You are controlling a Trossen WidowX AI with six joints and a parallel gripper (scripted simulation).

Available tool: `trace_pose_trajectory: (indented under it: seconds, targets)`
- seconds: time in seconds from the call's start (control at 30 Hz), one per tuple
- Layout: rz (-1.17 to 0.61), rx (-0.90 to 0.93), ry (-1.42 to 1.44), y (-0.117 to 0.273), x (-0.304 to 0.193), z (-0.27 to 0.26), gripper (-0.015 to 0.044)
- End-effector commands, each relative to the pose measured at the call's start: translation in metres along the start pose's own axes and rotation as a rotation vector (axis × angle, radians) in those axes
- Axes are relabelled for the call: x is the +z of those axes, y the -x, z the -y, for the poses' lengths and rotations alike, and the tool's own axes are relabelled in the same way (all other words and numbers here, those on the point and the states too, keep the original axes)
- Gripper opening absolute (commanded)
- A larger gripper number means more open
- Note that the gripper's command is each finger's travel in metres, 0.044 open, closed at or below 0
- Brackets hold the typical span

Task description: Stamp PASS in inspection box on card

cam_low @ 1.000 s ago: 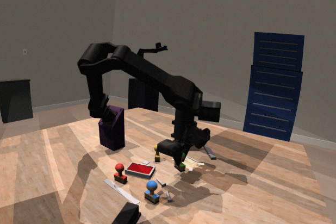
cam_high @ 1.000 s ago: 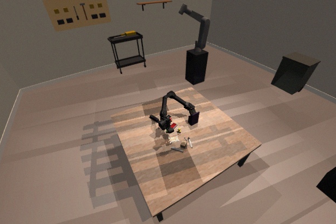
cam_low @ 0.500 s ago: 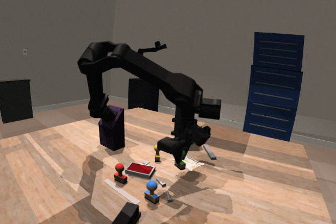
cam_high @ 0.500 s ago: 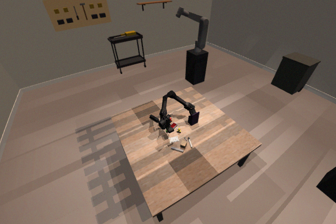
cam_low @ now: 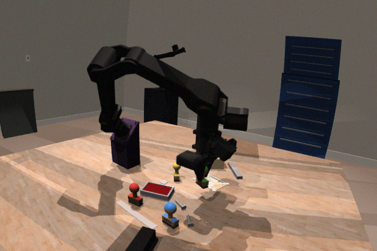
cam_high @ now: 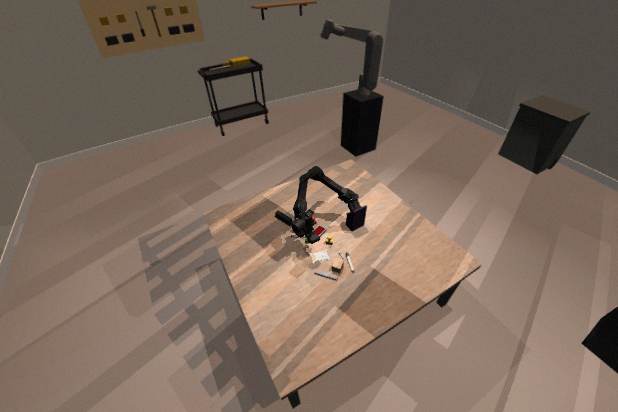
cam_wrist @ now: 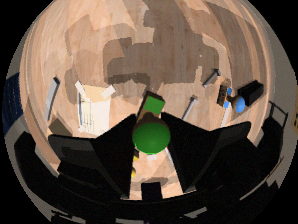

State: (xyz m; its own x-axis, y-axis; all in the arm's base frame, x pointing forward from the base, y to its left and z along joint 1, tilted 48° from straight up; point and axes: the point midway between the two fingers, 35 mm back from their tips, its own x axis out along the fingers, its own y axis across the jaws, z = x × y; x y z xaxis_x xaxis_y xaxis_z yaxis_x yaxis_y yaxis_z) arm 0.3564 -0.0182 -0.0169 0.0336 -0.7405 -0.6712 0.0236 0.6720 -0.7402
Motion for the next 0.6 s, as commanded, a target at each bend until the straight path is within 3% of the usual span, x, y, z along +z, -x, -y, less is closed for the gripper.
trace_pose_trajectory:
  seconds: [0.0, 0.57]
  targets:
    - [0.001, 0.006, -0.004, 0.0036, 0.0001, -0.0009, 0.0000]
    - [0.001, 0.005, -0.004, 0.0119, -0.0003, -0.0007, 0.0000]
